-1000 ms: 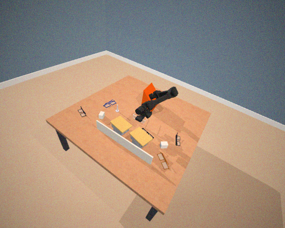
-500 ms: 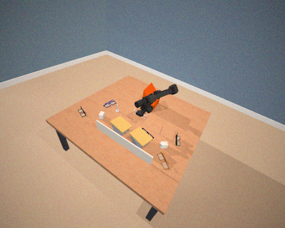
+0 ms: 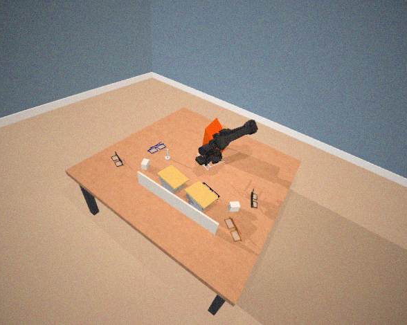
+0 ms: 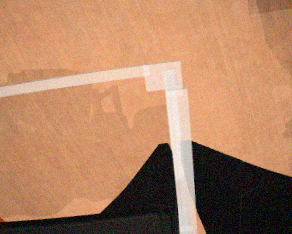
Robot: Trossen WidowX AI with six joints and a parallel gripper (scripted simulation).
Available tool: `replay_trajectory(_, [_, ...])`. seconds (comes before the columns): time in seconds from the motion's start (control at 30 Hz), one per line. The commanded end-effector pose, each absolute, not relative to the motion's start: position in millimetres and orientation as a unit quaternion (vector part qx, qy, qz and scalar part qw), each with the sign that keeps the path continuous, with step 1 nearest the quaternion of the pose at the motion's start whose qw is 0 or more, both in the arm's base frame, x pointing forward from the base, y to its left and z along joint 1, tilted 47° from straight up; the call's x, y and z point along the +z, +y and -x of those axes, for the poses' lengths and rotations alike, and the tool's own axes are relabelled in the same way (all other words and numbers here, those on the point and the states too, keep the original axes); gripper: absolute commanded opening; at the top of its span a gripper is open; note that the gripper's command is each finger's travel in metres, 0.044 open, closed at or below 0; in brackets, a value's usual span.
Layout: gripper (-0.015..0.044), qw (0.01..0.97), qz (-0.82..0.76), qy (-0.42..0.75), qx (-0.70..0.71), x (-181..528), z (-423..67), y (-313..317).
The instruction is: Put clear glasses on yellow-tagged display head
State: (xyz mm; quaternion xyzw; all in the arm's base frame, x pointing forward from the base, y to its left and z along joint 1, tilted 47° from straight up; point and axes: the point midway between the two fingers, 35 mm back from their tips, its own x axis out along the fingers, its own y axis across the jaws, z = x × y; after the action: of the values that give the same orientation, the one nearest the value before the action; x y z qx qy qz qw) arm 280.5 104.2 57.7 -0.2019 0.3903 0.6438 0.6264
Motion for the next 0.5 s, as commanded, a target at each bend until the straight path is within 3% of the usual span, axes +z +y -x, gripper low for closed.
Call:
replay_trajectory(0.0, [0.0000, 0.633, 0.178, 0.436, 0.615, 63, -276, 108])
replay_trajectory(0.47, [0.0000, 0.660, 0.093, 0.558, 0.494, 82, -265, 118])
